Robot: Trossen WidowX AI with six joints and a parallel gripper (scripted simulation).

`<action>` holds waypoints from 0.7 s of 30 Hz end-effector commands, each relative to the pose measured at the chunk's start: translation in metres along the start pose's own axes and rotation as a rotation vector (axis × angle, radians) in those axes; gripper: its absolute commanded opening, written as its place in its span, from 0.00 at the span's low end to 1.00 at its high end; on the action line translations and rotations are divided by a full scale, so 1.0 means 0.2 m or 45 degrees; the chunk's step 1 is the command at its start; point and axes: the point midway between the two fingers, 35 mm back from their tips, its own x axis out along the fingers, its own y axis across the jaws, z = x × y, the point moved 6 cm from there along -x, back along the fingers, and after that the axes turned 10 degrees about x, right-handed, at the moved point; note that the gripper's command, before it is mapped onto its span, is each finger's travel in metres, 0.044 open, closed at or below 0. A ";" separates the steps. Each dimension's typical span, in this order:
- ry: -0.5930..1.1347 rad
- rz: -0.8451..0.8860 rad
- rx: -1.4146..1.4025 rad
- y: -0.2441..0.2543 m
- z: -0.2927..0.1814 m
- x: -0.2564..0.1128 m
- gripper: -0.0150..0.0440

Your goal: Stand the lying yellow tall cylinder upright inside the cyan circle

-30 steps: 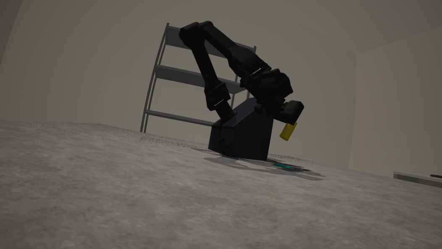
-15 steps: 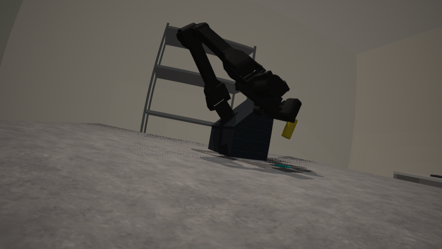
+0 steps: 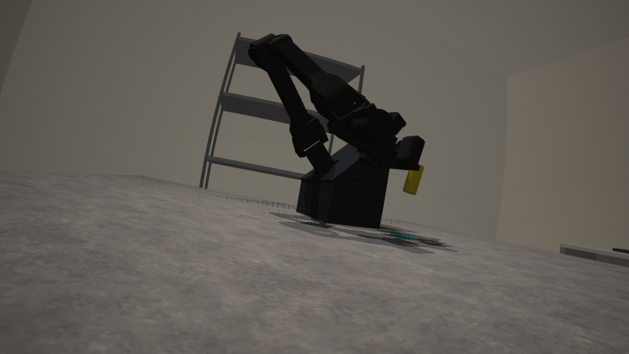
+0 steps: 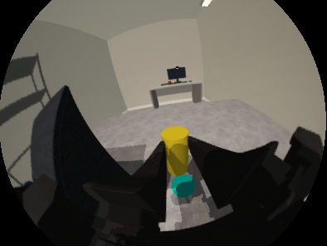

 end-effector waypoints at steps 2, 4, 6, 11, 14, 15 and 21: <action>-0.051 -0.030 -0.029 0.00 0.00 -0.02 0.43; -0.068 -0.039 -0.038 0.00 -0.01 -0.03 0.43; -0.084 -0.048 -0.047 0.00 -0.01 -0.03 0.43; -0.125 -0.072 -0.070 0.01 -0.01 -0.05 0.43; -0.149 -0.087 -0.085 0.01 -0.02 -0.06 0.43; -0.155 -0.091 -0.089 0.01 -0.02 -0.06 0.43; -0.161 -0.095 -0.092 0.01 -0.02 -0.06 0.43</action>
